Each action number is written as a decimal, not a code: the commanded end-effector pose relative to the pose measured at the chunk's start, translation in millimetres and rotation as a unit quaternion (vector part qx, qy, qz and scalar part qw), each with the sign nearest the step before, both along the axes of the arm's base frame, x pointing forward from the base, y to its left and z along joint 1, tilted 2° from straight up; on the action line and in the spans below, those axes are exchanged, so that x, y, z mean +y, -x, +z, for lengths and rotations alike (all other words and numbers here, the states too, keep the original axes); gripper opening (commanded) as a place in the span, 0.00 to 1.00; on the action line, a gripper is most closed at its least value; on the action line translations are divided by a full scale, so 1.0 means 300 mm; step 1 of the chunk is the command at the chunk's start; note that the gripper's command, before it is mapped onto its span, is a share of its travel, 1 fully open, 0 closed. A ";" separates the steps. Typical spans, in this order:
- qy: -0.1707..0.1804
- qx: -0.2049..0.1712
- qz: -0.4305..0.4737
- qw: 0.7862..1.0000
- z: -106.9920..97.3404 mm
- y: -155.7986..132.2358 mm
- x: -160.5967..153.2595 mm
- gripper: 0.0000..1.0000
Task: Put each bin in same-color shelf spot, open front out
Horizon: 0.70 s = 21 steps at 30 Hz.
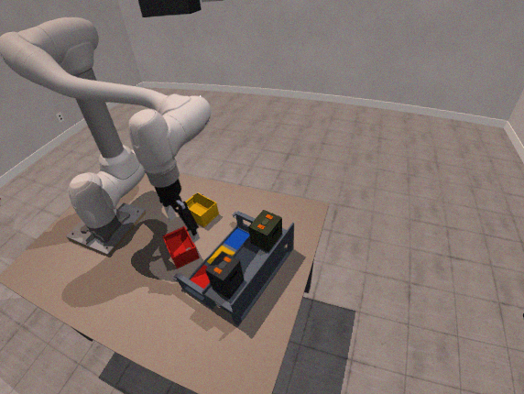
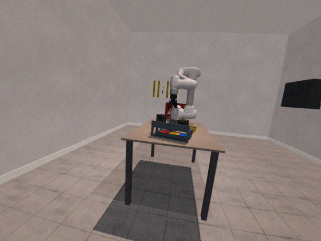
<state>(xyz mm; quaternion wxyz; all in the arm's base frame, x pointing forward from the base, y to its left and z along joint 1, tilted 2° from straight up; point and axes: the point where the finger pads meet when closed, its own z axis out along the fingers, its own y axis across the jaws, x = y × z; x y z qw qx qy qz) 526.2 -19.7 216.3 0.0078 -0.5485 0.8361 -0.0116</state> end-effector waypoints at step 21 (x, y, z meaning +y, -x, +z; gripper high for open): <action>0.009 0.003 0.372 0.928 -0.077 0.128 0.153 1.00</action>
